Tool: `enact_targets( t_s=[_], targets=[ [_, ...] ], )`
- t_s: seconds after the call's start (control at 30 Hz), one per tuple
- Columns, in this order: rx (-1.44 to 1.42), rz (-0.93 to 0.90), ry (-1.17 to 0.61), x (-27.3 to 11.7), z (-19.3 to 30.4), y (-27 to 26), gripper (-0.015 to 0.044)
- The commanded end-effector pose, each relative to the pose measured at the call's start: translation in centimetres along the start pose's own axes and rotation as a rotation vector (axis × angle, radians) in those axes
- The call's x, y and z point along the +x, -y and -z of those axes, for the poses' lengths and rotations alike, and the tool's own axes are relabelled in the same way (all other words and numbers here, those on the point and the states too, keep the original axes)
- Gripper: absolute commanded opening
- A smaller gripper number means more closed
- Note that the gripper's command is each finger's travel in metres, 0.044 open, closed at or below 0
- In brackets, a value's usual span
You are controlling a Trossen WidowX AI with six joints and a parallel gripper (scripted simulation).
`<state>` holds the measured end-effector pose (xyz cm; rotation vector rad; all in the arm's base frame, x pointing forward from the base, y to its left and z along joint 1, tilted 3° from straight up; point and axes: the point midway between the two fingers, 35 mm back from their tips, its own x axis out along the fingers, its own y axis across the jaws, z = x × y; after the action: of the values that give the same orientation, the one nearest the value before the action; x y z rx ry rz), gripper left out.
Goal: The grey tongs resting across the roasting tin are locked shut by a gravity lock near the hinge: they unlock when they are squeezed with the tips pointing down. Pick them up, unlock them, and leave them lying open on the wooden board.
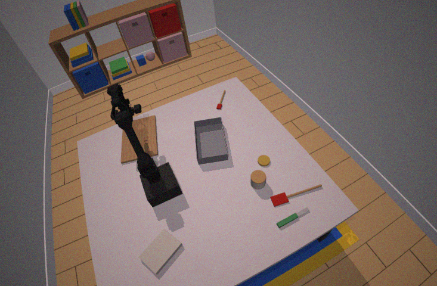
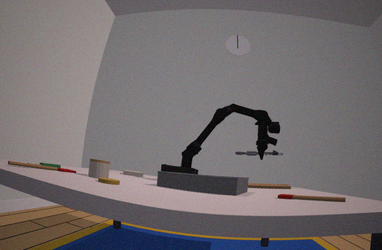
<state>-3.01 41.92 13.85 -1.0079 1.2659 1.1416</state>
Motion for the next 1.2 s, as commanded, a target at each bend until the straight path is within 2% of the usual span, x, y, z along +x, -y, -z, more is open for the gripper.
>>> enact_targets(
  t_s=[0.0, 1.17],
  targets=[
    [0.003, 0.005, 0.009, 0.0, -0.1, 0.0, -0.015],
    [-0.068, 0.035, 0.547, 0.4, -2.3, -1.3, -0.015]
  ],
)
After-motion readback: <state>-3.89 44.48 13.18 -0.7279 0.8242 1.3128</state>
